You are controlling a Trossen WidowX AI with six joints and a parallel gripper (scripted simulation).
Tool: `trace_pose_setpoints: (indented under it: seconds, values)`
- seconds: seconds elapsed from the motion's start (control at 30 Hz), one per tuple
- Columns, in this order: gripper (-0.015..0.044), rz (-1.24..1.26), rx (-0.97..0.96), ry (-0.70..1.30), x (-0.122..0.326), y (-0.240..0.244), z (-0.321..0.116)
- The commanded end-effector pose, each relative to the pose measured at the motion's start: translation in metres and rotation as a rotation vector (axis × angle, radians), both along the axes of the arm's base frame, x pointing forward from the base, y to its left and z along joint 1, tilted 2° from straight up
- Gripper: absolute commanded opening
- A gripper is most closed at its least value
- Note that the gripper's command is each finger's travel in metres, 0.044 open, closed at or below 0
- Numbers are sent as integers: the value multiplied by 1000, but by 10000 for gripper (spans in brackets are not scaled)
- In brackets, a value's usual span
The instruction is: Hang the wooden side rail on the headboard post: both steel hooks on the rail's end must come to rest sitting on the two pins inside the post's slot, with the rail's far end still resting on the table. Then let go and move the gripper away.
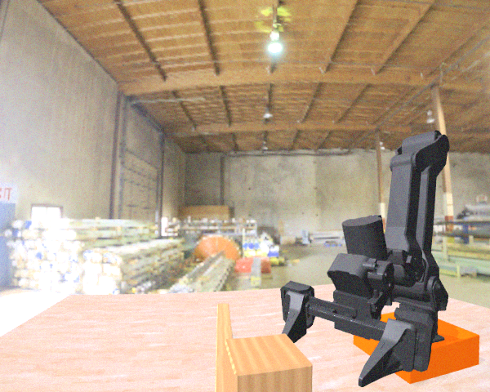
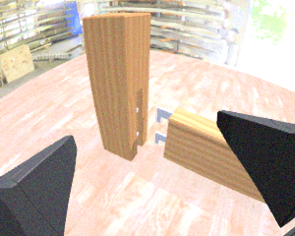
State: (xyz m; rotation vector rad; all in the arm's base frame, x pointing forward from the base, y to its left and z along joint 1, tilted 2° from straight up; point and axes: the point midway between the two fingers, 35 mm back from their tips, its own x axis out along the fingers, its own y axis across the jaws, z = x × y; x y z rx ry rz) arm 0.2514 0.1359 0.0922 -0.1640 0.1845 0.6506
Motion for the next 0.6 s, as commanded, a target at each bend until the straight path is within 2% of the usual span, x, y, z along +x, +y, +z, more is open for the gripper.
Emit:
trace_pose_setpoints:
  seconds: [0.0,0.57]
  values:
    - [440,13,12,4,-4,2,0]
    - [440,23,-8,11,0,3,-1]
